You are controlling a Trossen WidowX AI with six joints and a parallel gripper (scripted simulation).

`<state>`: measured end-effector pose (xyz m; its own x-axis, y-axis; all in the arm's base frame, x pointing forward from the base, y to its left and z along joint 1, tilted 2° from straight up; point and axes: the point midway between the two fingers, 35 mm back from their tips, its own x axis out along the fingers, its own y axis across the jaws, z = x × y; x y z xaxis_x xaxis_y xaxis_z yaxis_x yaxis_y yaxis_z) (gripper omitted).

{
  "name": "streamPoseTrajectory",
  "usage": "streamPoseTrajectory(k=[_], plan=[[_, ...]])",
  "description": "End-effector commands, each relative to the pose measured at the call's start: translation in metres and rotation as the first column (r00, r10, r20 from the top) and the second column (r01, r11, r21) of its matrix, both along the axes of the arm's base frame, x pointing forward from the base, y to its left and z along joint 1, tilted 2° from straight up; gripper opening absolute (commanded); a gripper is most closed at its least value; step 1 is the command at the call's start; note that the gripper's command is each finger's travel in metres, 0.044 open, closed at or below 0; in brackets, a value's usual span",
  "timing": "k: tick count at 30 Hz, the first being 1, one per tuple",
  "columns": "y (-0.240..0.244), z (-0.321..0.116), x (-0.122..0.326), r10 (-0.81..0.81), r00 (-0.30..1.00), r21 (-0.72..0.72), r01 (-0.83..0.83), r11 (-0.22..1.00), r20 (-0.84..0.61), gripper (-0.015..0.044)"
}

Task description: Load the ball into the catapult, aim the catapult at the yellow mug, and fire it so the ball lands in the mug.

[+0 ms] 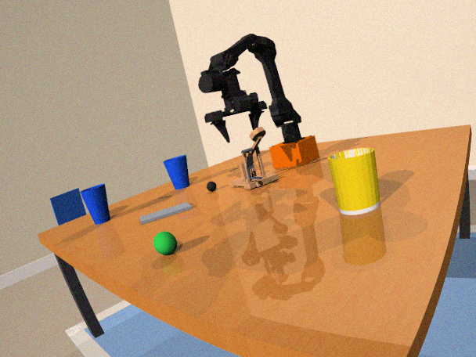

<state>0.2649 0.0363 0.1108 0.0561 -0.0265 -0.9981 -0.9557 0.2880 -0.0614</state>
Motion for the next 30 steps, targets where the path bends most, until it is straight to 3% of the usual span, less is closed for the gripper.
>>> streamPoseTrajectory(k=[1,7,24,30], plan=[[0.0117,-0.0002,-0.0068,0.131,0.991,0.011,-0.131,0.991,0.004,0.044],[0.0158,-0.0007,-0.0095,0.181,0.983,0.014,-0.181,0.983,0.004,0.044],[0.0158,-0.0007,-0.0095,0.181,0.983,0.014,-0.181,0.983,0.004,0.0],[0.0158,-0.0007,-0.0095,0.181,0.983,0.014,-0.181,0.983,0.004,0.0]])
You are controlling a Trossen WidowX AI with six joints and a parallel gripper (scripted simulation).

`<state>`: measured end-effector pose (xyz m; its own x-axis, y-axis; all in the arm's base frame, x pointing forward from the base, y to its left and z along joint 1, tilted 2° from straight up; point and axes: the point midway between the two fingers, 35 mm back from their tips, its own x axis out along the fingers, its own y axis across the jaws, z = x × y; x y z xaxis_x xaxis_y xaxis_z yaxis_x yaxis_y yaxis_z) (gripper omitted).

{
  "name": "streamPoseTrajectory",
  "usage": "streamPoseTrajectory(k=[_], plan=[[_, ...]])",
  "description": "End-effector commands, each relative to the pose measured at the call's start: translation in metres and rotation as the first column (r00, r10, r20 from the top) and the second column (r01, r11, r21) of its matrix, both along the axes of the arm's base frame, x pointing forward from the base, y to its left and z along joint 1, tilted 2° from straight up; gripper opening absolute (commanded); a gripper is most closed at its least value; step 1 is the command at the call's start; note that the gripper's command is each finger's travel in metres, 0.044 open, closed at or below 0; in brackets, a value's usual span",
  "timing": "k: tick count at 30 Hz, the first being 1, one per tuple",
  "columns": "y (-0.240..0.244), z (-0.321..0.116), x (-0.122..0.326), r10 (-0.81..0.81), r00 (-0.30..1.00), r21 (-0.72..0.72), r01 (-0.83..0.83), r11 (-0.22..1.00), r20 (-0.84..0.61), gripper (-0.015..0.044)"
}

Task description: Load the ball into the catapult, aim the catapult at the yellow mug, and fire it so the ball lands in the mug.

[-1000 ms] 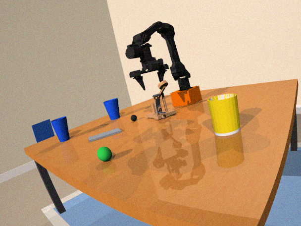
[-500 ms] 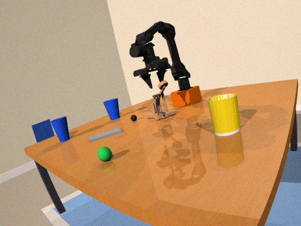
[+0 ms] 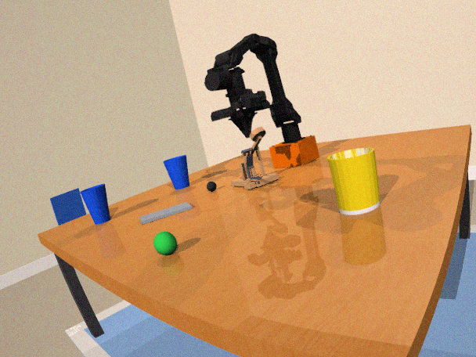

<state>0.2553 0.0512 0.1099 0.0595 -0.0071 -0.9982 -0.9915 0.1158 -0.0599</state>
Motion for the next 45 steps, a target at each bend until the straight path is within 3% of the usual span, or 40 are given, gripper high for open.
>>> streamPoseTrajectory(k=[1,45], plan=[[0.001,0.0,0.0,0.005,1.0,0.005,-0.005,1.0,0.002,0.0],[0.034,-0.054,0.012,0.005,1.0,0.008,-0.005,1.0,0.002,0.0]])
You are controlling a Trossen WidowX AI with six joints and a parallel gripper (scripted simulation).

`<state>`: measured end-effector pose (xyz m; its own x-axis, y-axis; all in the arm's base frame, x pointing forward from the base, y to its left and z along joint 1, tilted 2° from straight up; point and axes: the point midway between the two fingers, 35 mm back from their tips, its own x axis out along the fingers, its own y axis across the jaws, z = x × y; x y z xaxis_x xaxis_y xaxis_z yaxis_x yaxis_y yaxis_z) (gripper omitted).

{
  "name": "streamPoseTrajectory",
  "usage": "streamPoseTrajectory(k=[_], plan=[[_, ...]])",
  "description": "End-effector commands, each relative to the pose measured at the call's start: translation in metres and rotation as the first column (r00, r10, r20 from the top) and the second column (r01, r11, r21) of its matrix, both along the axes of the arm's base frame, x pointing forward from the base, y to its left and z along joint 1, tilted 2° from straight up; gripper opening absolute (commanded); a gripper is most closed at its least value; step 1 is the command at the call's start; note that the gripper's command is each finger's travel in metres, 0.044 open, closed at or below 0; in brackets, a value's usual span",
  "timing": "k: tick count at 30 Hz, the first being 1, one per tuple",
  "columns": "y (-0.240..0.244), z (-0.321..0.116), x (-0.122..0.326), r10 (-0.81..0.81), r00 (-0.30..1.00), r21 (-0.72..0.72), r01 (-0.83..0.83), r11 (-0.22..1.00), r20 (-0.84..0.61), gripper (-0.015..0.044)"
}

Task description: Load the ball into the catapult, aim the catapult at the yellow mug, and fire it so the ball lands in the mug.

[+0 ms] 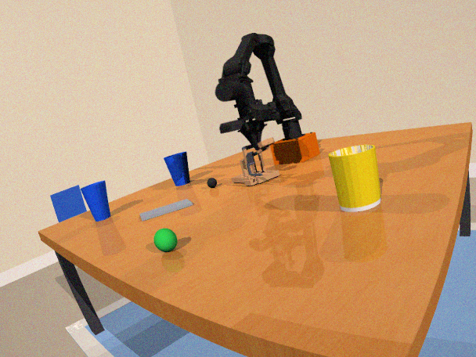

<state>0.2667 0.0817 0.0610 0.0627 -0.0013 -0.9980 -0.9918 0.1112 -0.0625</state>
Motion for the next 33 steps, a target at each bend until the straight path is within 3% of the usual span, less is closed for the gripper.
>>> streamPoseTrajectory(k=[1,33], plan=[[0.004,-0.007,0.001,0.0,1.0,0.003,0.0,1.0,-0.001,0.0],[0.011,-0.039,0.006,0.001,1.0,-0.002,-0.001,1.0,0.007,0.0]])
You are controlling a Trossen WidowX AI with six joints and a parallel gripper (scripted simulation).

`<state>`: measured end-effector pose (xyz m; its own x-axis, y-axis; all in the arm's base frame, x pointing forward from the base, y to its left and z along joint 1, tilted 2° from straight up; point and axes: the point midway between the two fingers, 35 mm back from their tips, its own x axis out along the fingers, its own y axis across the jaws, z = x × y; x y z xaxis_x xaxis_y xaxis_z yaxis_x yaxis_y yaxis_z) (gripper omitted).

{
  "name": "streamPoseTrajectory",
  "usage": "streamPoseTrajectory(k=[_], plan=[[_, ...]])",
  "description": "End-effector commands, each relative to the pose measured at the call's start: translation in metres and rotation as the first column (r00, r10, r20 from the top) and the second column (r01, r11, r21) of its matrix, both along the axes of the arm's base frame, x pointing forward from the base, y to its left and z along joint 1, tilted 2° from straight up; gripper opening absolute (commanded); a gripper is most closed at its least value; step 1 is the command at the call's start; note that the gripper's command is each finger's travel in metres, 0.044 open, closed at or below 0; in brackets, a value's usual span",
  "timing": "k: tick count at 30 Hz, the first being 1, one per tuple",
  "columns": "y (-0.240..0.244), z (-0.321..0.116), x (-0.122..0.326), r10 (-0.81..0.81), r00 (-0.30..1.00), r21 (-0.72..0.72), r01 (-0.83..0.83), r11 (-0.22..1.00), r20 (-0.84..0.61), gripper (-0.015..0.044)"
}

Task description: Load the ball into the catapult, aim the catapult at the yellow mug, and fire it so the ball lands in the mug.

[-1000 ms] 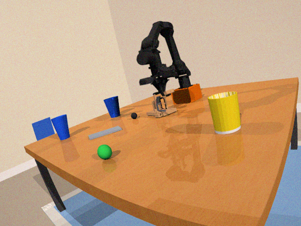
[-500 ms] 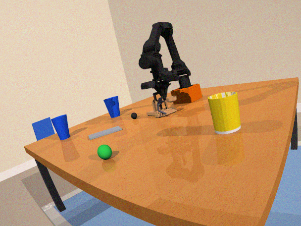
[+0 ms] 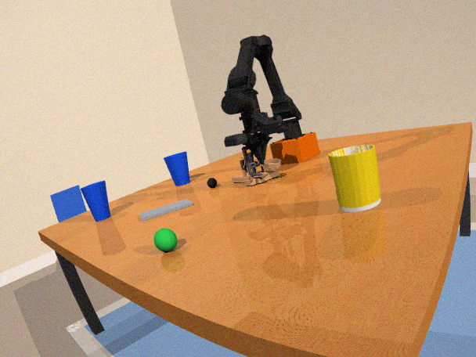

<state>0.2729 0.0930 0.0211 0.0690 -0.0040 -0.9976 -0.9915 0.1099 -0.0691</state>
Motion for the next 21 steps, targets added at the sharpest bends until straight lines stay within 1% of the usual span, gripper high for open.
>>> streamPoseTrajectory(k=[1,5,7,10,12,13,17,19,21], plan=[[0.0,0.001,0.0,0.0,1.0,0.001,0.0,1.0,0.0,0.0],[0.0,0.001,0.0,0.0,1.0,0.001,0.0,1.0,0.0,0.0],[0.007,0.01,0.0,-0.001,1.0,0.003,0.001,1.0,-0.001,0.0052],[0.03,0.039,-0.003,-0.003,1.0,0.009,0.003,1.0,-0.007,0.0131],[0.031,0.041,-0.004,-0.003,1.0,0.01,0.003,1.0,-0.007,0.0184],[0.022,0.027,-0.003,0.001,1.0,-0.001,-0.001,1.0,-0.016,0.021],[0.022,0.029,-0.003,0.001,1.0,-0.001,-0.001,1.0,-0.016,0.0315],[0.024,0.052,-0.002,0.001,1.0,0.001,-0.001,1.0,-0.013,0.0368],[0.024,0.087,-0.004,0.001,1.0,0.004,-0.001,1.0,-0.009,0.042]])
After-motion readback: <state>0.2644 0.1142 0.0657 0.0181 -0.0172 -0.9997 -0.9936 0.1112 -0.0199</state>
